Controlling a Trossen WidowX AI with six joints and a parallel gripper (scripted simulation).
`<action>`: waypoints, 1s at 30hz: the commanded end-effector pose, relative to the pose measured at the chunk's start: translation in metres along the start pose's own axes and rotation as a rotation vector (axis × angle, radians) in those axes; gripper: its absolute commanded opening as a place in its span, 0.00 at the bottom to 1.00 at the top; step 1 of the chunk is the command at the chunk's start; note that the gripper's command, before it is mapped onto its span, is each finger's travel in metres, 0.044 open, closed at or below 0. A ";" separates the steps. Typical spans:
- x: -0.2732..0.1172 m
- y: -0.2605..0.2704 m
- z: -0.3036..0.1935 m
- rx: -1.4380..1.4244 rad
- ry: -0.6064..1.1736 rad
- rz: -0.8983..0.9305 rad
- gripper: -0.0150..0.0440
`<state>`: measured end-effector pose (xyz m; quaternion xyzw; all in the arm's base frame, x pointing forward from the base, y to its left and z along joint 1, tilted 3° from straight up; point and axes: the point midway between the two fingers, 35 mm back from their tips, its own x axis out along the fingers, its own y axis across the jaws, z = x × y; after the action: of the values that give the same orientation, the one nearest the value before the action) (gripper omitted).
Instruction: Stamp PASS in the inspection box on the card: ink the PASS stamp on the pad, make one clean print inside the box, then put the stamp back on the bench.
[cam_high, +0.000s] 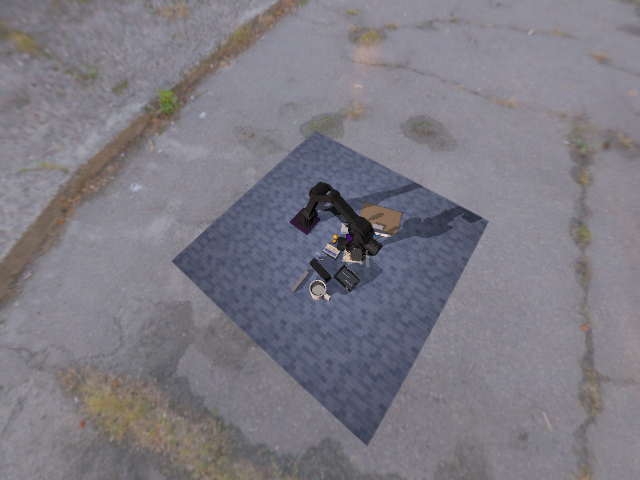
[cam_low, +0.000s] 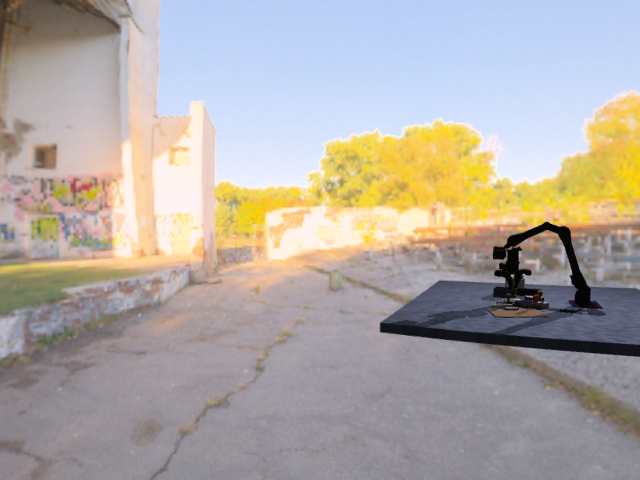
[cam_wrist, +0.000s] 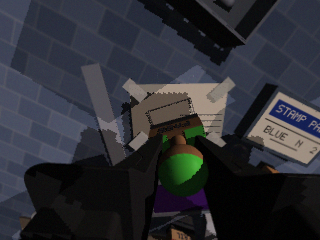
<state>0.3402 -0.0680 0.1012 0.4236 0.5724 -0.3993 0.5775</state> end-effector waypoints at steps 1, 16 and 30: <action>-0.007 0.001 0.000 -0.002 0.001 0.007 0.25; -0.031 -0.001 -0.001 -0.002 0.001 0.007 0.25; -0.031 -0.056 0.042 -0.004 -0.004 0.002 0.25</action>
<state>0.3098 -0.1167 0.1324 0.4241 0.5691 -0.3990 0.5806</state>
